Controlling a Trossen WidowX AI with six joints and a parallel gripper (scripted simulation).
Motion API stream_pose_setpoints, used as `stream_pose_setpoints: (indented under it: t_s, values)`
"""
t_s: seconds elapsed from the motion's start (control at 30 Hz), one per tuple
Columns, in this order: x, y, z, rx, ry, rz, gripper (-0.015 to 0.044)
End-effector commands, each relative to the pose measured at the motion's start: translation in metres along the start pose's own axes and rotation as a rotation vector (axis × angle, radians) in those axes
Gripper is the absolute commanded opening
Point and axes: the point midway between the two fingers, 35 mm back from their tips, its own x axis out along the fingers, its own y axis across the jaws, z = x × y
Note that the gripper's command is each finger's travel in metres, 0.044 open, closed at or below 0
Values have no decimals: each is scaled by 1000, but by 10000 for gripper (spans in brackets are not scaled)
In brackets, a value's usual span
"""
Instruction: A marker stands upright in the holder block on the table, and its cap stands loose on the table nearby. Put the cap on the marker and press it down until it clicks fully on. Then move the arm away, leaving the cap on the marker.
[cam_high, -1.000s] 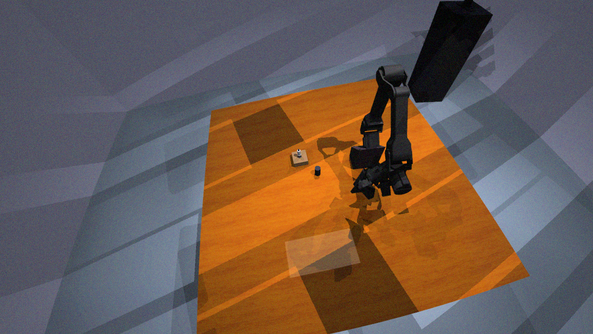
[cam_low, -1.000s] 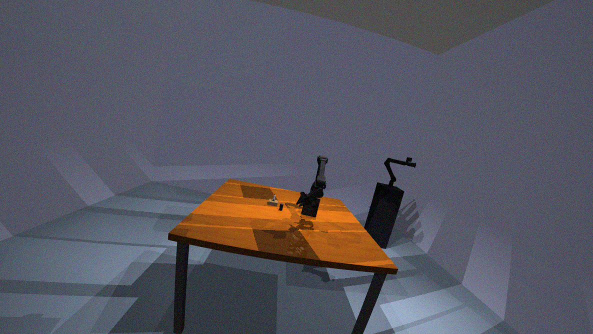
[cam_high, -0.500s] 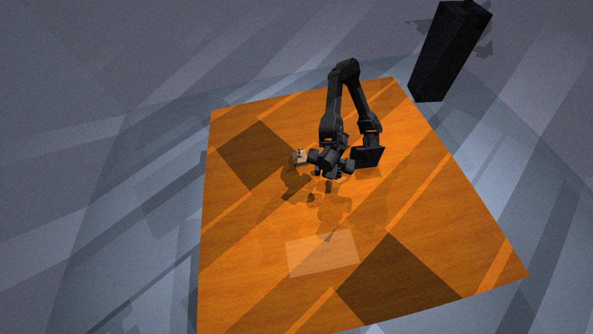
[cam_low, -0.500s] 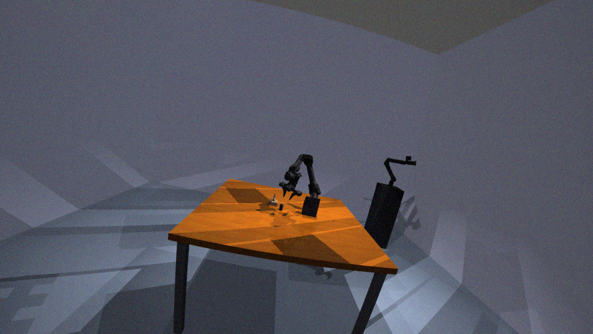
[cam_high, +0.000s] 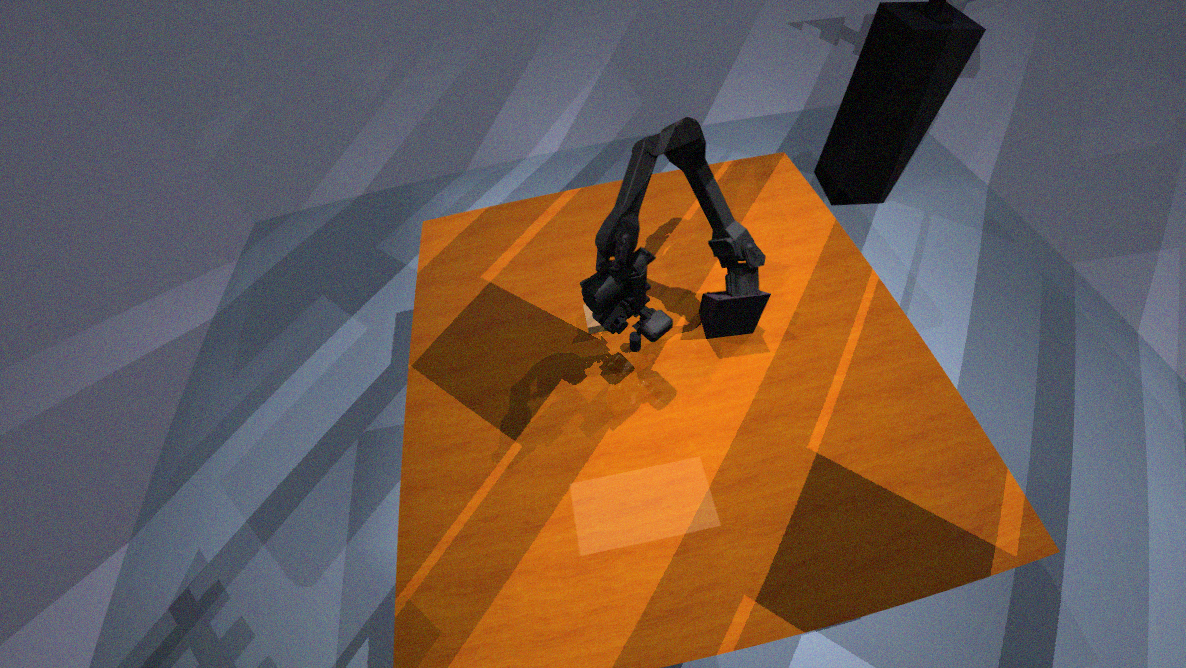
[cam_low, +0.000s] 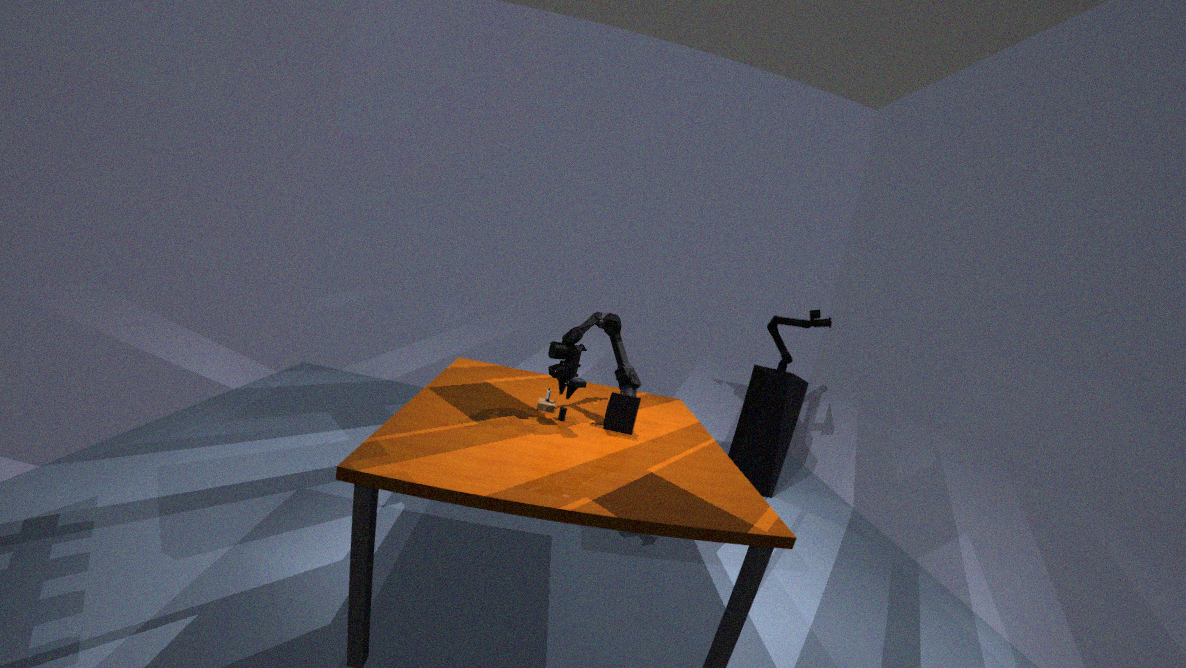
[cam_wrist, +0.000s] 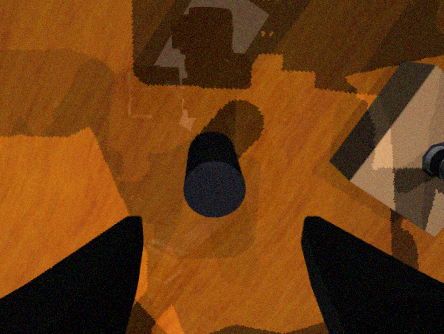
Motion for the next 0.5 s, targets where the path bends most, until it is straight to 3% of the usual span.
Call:
stream_pose_setpoints:
  t_s: [0.0, 0.47]
  values:
    - [19, 0, -6, -7, 22, -3, 243]
    - [43, 0, -8, -7, 22, -3, 243]
